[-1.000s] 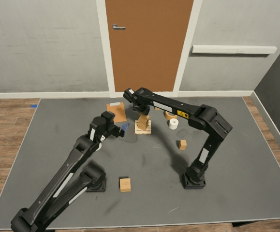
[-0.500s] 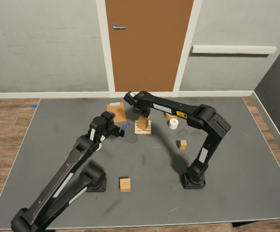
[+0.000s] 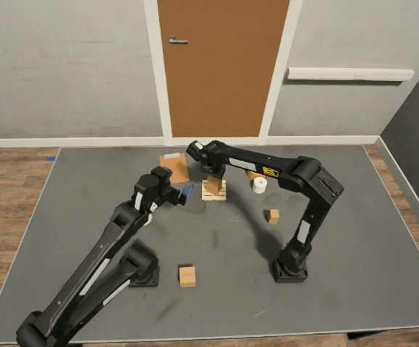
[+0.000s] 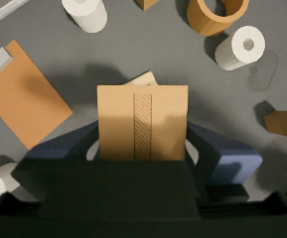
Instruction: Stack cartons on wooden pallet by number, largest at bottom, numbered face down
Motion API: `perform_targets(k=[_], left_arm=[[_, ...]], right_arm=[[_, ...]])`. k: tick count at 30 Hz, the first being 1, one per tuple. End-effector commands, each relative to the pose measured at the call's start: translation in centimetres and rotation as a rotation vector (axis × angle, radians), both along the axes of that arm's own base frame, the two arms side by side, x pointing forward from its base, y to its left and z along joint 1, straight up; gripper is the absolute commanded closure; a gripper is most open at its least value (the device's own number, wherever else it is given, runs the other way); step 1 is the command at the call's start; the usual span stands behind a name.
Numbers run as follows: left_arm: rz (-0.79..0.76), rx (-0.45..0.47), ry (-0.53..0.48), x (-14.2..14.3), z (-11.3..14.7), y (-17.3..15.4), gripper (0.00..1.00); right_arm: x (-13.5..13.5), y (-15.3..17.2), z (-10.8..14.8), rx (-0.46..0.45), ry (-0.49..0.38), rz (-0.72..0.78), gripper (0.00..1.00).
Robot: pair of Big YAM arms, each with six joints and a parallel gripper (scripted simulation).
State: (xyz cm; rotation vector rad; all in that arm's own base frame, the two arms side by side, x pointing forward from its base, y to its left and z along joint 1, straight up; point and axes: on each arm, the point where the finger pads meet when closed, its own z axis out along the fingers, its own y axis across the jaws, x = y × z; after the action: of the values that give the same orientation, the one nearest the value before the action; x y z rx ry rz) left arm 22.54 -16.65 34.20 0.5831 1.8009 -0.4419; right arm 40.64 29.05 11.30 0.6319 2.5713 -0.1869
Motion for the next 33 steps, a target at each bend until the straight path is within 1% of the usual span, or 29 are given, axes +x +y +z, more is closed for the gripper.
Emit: perform_targets(k=[1, 4, 5, 6, 7, 8, 9, 10, 11, 12, 13, 14, 16, 17, 18, 19, 20, 21, 22, 23, 24, 25, 26, 27, 28, 29, 30, 31, 33], left_arm=[[-0.004, -0.007, -0.023, 0.0, 1.6, 0.0, 0.00], [-0.004, -0.007, -0.023, 0.0, 1.6, 0.0, 0.00], [-0.004, -0.007, -0.023, 0.0, 1.6, 0.0, 0.00], [-0.004, -0.007, -0.023, 0.0, 1.6, 0.0, 0.00], [-0.004, -0.007, -0.023, 0.0, 1.6, 0.0, 0.00], [-0.004, -0.007, -0.023, 0.0, 1.6, 0.0, 0.00], [-0.004, -0.007, -0.023, 0.0, 1.6, 0.0, 0.00], [-0.004, -0.007, -0.023, 0.0, 1.6, 0.0, 0.00], [-0.004, -0.007, -0.023, 0.0, 1.6, 0.0, 0.00], [-0.004, -0.007, -0.023, 0.0, 1.6, 0.0, 0.00], [-0.004, -0.007, -0.023, 0.0, 1.6, 0.0, 0.00], [-0.004, -0.007, -0.023, 0.0, 1.6, 0.0, 0.00], [-0.004, -0.007, -0.023, 0.0, 1.6, 0.0, 0.00], [-0.004, -0.007, -0.023, 0.0, 1.6, 0.0, 0.00], [-0.004, -0.007, -0.023, 0.0, 1.6, 0.0, 0.00], [-0.004, -0.007, -0.023, 0.0, 1.6, 0.0, 0.00], [-0.004, -0.007, -0.023, 0.0, 1.6, 0.0, 0.00], [-0.004, -0.007, -0.023, 0.0, 1.6, 0.0, 0.00], [-0.004, -0.007, -0.023, 0.0, 1.6, 0.0, 0.00], [-0.004, -0.007, -0.023, 0.0, 1.6, 0.0, 0.00], [-0.004, -0.007, -0.023, 0.0, 1.6, 0.0, 0.00], [-0.004, -0.007, -0.023, 0.0, 1.6, 0.0, 0.00], [-0.004, -0.007, -0.023, 0.0, 1.6, 0.0, 0.00], [-0.004, -0.007, -0.023, 0.0, 1.6, 0.0, 0.00], [-0.004, -0.007, -0.023, 0.0, 1.6, 0.0, 0.00], [-0.004, -0.007, -0.023, 0.0, 1.6, 0.0, 0.00], [-0.004, -0.007, -0.023, 0.0, 1.6, 0.0, 0.00], [-0.004, -0.007, -0.023, 0.0, 1.6, 0.0, 0.00], [-0.004, -0.007, -0.023, 0.0, 1.6, 0.0, 0.00]], right_arm=[[0.7, 0.3, 0.7, 0.023, -0.025, 0.005, 0.45], [0.4, 0.0, 0.2, 0.016, -0.017, 0.005, 0.45], [0.1, -0.2, -0.4, 0.007, -0.008, 0.005, 0.45], [0.6, 0.3, 0.3, 0.019, -0.021, 0.005, 0.45], [0.4, 0.0, -0.5, 0.008, -0.009, 0.005, 0.45], [0.5, 0.1, -0.2, 0.013, -0.015, 0.005, 0.45], [0.2, -0.2, -1.0, 0.001, -0.002, 0.005, 0.45], [0.5, 0.1, -0.6, 0.008, -0.009, 0.005, 0.45], [0.2, -0.2, -1.4, -0.003, 0.002, 0.005, 0.45], [0.5, 0.1, -0.8, 0.007, -0.009, 0.005, 0.45], [0.2, -0.1, -1.4, -0.002, 0.001, 0.005, 0.45], [0.6, 0.2, -0.7, 0.010, -0.011, 0.005, 0.45], [0.6, 0.2, -0.7, 0.010, -0.011, 0.005, 0.45], [0.3, -0.1, -1.2, 0.004, -0.005, 0.005, 0.45], [0.5, 0.1, -0.9, 0.008, -0.010, 0.005, 0.45], [0.2, -0.2, -1.7, -0.004, 0.003, 0.005, 0.45], [0.5, 0.1, -1.2, 0.006, -0.008, 0.005, 0.45], [0.2, -0.1, -1.7, -0.002, 0.001, 0.005, 0.45], [0.5, 0.2, -1.2, 0.008, -0.009, 0.005, 0.45], [0.2, -0.1, -1.8, -0.002, 0.001, 0.005, 0.45], [0.5, 0.2, -1.2, 0.009, -0.011, 0.005, 0.45], [0.2, -0.2, -1.9, -0.002, 0.001, 0.005, 0.45], [0.6, 0.2, -1.2, 0.010, -0.011, 0.005, 0.45], [0.2, -0.1, -2.0, -0.002, 0.000, 0.005, 0.45], [0.5, 0.2, -1.4, 0.009, -0.011, 0.005, 0.45], [0.2, -0.1, -2.1, -0.002, 0.001, 0.005, 0.45], [0.5, 0.2, -1.5, 0.009, -0.010, 0.005, 0.45], [0.2, -0.1, -2.2, -0.002, 0.001, 0.005, 0.45], [0.2, -0.1, -2.2, -0.002, 0.001, 0.005, 0.45]])
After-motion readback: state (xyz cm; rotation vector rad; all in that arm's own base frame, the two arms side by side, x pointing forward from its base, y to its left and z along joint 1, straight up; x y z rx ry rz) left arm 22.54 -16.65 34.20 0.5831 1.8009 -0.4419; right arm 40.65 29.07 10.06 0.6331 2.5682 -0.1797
